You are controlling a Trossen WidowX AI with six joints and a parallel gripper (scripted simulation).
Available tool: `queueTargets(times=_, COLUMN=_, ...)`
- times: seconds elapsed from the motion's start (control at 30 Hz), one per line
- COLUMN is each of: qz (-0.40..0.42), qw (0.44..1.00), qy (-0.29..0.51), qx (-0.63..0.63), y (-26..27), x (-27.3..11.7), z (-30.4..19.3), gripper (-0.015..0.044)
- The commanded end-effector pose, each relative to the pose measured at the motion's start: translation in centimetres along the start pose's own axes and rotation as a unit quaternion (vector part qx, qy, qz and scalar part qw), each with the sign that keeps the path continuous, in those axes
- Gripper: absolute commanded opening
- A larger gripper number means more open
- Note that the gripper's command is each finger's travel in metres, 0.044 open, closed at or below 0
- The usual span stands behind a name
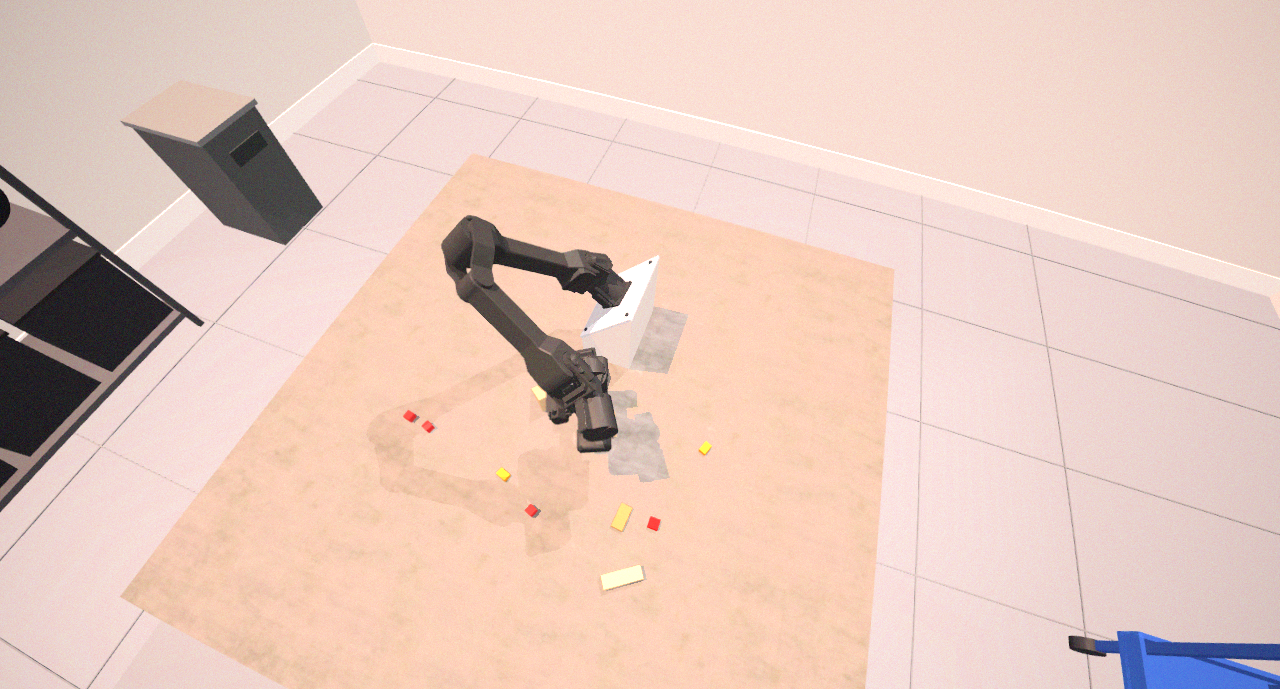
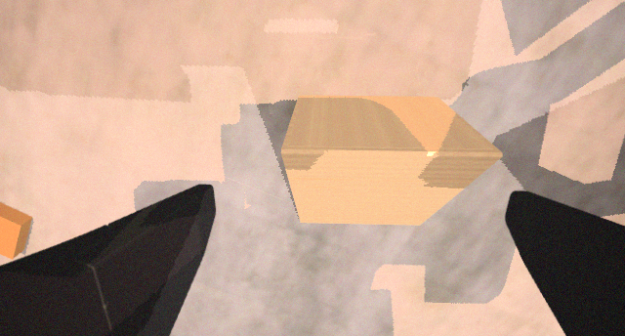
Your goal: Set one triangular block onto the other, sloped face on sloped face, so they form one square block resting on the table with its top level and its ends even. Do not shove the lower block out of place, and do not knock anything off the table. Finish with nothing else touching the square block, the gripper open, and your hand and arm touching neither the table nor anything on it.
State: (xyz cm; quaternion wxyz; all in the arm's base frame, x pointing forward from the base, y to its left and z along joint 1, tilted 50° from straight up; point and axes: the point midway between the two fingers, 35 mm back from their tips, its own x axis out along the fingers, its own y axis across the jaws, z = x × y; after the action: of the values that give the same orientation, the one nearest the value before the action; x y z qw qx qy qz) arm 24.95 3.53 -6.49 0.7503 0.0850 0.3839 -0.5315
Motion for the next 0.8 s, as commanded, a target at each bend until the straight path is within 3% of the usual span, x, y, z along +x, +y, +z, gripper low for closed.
queueTargets(times=0.0, qz=-0.003, qw=1.000, qy=-0.003, qx=-0.006, y=-0.2, x=0.7, z=-0.1, gripper=0.0440)
queueTargets(times=0.77, qz=-0.006, qw=1.000, qy=-0.007, qx=-0.005, y=-0.6, x=4.3, z=-0.1, gripper=0.0440)
